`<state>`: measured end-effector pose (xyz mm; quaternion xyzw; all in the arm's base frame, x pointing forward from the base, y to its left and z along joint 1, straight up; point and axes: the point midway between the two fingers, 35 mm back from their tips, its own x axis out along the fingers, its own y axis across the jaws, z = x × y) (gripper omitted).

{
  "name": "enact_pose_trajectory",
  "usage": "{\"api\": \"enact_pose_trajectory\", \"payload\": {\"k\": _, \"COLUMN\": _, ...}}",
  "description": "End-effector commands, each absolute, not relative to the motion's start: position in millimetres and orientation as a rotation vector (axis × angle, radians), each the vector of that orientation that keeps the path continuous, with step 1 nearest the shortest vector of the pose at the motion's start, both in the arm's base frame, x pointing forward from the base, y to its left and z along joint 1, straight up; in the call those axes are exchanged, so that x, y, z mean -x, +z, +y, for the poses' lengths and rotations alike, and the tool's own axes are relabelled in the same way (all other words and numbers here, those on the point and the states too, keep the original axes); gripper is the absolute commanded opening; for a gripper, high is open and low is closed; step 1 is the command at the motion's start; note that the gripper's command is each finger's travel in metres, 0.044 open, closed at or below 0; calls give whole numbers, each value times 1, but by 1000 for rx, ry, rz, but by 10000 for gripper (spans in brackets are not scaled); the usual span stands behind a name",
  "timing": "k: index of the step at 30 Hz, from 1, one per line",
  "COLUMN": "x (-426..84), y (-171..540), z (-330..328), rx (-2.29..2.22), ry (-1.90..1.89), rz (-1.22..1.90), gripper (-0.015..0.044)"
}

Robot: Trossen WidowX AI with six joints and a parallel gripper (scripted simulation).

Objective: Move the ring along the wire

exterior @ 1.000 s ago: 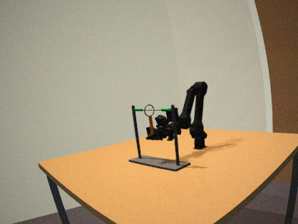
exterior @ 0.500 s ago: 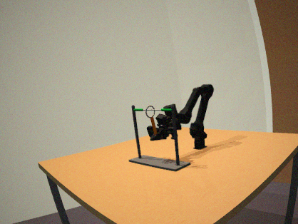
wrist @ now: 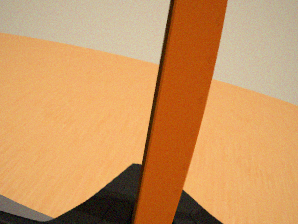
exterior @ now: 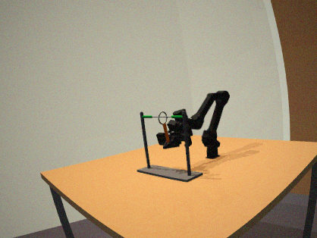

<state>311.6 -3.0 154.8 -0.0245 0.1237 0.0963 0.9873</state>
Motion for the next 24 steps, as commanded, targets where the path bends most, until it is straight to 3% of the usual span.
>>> {"api": "enact_pose_trajectory", "payload": {"k": 1, "x": -310, "y": 159, "z": 2, "rx": 59, "ry": 205, "rz": 234, "gripper": -150}}
{"api": "enact_pose_trajectory", "payload": {"k": 24, "x": -306, "y": 158, "z": 28, "rx": 22, "ry": 125, "rz": 230, "gripper": -150}}
